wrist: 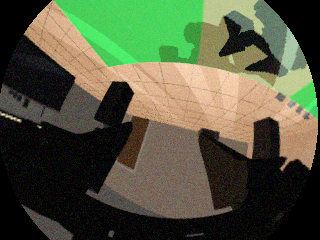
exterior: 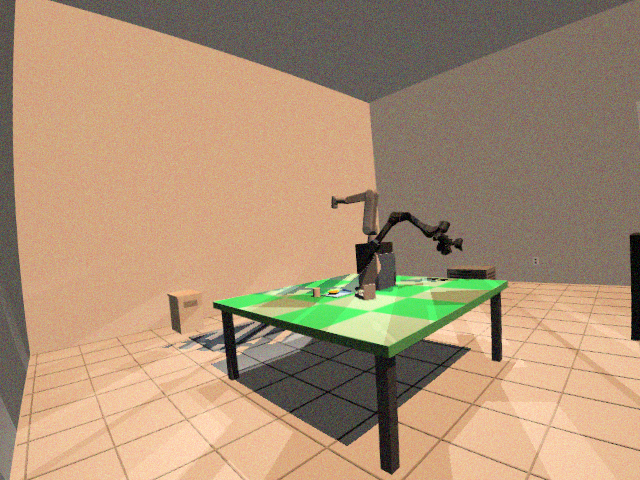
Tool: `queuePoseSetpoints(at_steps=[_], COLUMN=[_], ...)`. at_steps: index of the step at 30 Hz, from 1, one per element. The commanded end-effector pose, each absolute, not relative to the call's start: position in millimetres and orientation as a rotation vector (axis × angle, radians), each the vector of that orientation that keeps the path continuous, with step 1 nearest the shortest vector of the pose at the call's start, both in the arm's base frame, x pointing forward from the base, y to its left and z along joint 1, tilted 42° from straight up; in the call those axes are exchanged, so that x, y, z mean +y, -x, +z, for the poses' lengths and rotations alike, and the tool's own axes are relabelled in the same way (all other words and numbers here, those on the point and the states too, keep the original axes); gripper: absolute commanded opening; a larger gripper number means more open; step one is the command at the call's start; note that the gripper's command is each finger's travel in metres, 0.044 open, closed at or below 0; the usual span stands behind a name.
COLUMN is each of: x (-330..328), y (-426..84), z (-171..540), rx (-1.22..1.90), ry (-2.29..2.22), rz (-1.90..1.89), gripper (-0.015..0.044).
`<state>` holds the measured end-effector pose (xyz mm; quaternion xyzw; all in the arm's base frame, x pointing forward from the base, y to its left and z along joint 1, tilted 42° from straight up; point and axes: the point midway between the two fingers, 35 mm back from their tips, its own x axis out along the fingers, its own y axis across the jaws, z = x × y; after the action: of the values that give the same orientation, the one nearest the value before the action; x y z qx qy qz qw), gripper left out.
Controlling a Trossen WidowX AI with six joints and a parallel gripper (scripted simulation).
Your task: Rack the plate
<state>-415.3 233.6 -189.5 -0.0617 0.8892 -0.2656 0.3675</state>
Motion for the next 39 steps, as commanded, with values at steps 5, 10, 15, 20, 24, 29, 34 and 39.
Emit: queuePoseSetpoints(at_steps=[5, 10, 15, 20, 24, 29, 34, 39], x=[259.0, 312.6, 364.9, 405.5, 428.5, 444.4, 440.3, 424.8], y=[397.7, 348.1, 292.5, 227.6, 170.7, 96.1, 18.9, -54.8], z=[-187.2, -180.9, -167.5, -152.8, -140.2, -123.1, -110.3, -93.1], rx=[2.282, 2.245, 2.193, 2.104, 2.014, 1.886, 1.749, 1.621], ry=[0.085, -0.069, -0.196, -0.292, -0.343, -0.373, -0.360, -0.316], rz=[-0.628, -0.504, -0.360, -0.237, -0.157, -0.083, -0.053, -0.043], gripper=[0.0400, 0.0400, 0.0400, 0.0400, 0.0400, 0.0400, 0.0400, 0.0400])
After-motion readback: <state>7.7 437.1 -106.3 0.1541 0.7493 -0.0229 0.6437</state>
